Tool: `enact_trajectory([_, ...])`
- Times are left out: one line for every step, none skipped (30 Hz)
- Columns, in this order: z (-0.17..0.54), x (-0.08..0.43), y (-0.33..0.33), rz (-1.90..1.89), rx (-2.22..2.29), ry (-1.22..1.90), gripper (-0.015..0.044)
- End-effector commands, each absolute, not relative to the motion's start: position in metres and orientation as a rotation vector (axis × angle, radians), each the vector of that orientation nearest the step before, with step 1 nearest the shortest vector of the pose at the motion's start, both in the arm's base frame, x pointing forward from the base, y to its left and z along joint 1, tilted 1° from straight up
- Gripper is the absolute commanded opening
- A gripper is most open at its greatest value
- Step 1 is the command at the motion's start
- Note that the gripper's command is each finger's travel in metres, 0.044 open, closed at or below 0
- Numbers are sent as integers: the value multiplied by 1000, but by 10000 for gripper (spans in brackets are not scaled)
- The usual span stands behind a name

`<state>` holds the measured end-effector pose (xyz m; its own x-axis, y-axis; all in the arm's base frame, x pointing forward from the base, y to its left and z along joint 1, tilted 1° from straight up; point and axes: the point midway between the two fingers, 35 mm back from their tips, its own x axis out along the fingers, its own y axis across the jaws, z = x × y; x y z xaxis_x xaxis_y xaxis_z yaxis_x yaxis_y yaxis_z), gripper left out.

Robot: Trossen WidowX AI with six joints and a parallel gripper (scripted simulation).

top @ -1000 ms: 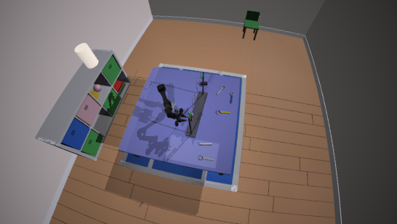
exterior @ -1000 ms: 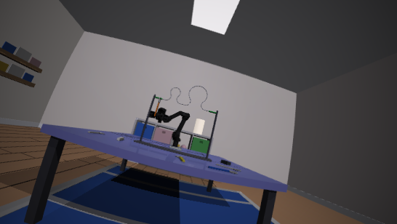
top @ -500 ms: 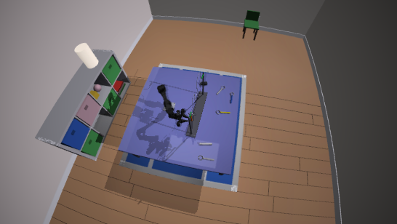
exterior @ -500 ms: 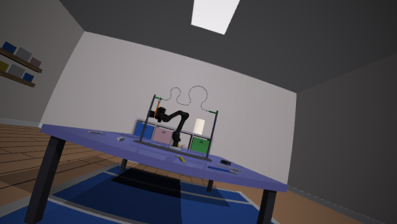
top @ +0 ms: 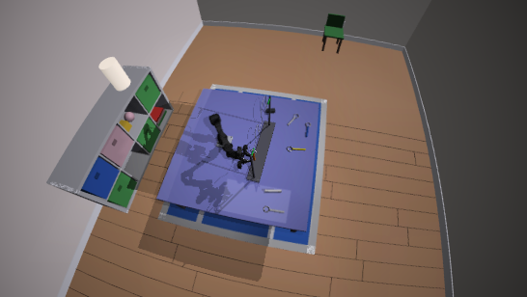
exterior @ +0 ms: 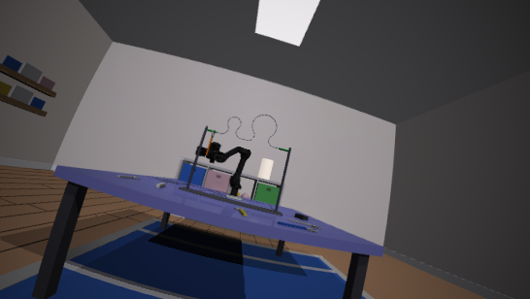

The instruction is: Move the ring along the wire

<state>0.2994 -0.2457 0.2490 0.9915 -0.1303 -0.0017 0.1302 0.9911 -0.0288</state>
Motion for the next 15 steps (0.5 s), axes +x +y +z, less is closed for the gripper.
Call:
enact_trajectory([251, 307, -247, -132, -29, 0, 160])
enact_trajectory([251, 308, -247, -132, -29, -1, 160])
enact_trajectory([251, 310, -247, -132, -29, -1, 160])
enact_trajectory([251, 311, -248, -132, -29, -1, 160])
enact_trajectory([251, 313, -248, -132, -29, -1, 160])
enact_trajectory([251, 314, -248, -132, -29, -1, 160])
enact_trajectory([251, 316, -248, -132, -29, -1, 160])
enact_trajectory([251, 318, -248, -132, -29, -1, 160])
enact_trajectory([251, 319, -248, -132, -29, -2, 160])
enact_trajectory([251, 321, -248, -132, -29, -2, 160])
enact_trajectory([251, 322, -248, -132, -29, -2, 160])
enact_trajectory([251, 324, -248, -132, -29, -2, 160])
enact_trajectory([251, 325, -248, -132, -29, -2, 160])
enact_trajectory([251, 327, -248, -132, -29, -2, 160])
enact_trajectory([251, 328, -248, -132, -29, -2, 160])
